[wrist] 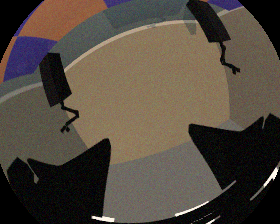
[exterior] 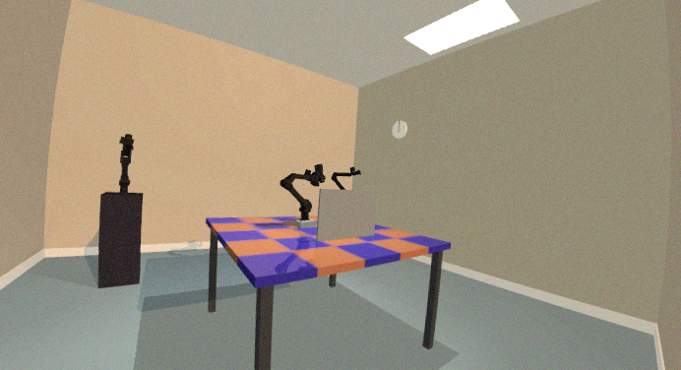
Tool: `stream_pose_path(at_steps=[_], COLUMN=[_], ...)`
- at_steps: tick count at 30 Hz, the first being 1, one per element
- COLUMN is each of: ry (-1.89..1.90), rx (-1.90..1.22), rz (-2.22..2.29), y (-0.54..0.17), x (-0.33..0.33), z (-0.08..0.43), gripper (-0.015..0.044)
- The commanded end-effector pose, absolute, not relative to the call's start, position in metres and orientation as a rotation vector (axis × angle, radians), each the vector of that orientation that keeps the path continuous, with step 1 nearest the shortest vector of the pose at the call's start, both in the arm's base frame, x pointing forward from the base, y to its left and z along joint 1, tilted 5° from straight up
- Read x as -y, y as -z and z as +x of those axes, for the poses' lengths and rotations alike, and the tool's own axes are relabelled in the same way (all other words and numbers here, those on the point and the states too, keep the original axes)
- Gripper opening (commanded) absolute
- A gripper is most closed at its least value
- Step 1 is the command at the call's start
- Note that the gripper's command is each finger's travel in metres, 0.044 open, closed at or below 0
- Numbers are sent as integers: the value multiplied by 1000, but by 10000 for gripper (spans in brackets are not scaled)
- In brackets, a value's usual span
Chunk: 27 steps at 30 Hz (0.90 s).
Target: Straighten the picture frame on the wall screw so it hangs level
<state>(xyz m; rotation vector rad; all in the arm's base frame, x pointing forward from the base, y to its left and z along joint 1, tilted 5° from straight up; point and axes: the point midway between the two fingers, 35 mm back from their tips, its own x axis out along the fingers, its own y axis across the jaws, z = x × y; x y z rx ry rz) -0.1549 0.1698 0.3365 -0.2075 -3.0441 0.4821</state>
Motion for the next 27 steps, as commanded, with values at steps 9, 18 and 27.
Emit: stream_pose_path(at_steps=[9,18,27], ry=[-1314,-1488,-1345], rx=[2209,1233,654], rz=[-786,-798,-575], y=[-319,-298,-280], x=[-248,-287,-287], z=[-101,-18,48], gripper=[260,260,260])
